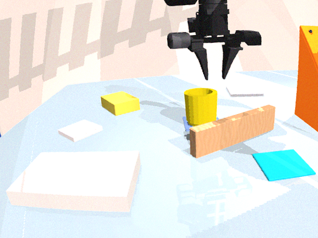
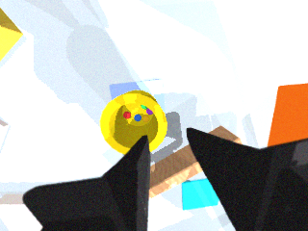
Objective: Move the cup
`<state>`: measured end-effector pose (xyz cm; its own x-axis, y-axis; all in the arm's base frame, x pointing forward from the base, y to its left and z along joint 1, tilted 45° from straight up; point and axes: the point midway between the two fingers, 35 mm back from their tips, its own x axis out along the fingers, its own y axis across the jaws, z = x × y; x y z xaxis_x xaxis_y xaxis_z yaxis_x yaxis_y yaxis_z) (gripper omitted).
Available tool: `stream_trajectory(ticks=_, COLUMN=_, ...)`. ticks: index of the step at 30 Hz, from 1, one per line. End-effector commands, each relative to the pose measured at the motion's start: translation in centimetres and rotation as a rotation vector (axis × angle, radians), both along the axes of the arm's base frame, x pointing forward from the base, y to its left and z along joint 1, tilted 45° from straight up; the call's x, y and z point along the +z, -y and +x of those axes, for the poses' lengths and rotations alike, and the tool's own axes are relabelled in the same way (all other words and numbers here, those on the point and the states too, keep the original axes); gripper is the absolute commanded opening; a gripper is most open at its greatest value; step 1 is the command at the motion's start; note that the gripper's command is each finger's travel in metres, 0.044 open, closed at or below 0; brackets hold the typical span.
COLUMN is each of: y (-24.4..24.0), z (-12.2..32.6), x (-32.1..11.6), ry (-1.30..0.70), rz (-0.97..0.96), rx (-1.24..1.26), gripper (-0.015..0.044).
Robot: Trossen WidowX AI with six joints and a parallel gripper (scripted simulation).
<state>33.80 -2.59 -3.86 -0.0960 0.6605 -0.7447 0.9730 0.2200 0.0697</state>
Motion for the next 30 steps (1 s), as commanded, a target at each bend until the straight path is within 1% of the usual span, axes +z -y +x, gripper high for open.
stream_trajectory(ticks=1, y=-0.1, z=0.1, x=-0.2, ry=-0.054, rz=0.037, rx=-0.041, gripper=0.0167)
stream_trajectory(ticks=8, y=0.0, z=0.1, x=-0.6, ry=-0.054, rz=0.037, rx=-0.041, gripper=0.0167)
stream_trajectory(ticks=30, y=-2.5, z=-0.2, x=-3.2, ry=-0.054, rz=0.037, rx=-0.041, gripper=0.0167)
